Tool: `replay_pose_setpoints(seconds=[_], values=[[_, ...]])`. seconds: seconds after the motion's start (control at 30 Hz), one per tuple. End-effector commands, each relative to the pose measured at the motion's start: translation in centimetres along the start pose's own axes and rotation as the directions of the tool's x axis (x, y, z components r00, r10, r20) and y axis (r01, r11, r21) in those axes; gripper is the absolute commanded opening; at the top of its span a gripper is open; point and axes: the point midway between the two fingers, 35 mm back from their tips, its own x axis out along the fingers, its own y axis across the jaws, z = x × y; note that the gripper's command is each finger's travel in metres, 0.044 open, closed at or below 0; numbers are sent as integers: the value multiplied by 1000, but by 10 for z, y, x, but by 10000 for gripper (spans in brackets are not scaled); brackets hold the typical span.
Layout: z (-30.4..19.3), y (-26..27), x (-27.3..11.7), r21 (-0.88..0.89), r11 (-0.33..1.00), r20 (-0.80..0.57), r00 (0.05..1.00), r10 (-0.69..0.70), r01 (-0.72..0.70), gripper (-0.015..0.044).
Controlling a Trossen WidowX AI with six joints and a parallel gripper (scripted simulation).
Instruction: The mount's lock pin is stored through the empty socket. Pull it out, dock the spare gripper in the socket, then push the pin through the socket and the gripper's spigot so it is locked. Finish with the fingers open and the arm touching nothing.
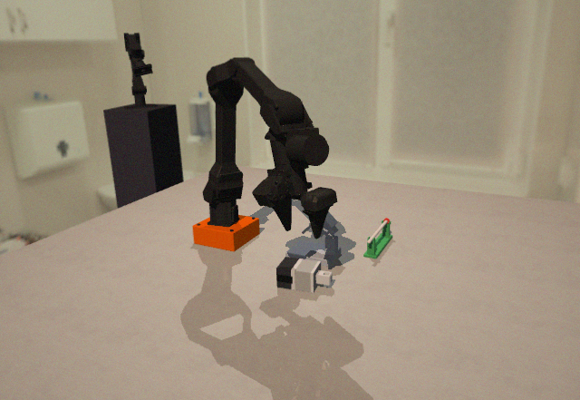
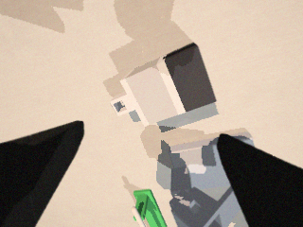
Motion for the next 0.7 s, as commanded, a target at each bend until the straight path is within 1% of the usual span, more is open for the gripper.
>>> replay_pose_setpoints(seconds=[0.0,0.17,0.33,0.5,0.67], values=[[1,1,-6,-714,686,-74,989,126,-140,440],[1,1,-8,-890,423,-101,979,176,-168,440],[1,1,-11,-979,132,-125,967,223,-157,440],[1,1,-13,-980,-169,-145,954,264,-102,440],[1,0,-16,-894,-448,-164,938,304,-12,440]])
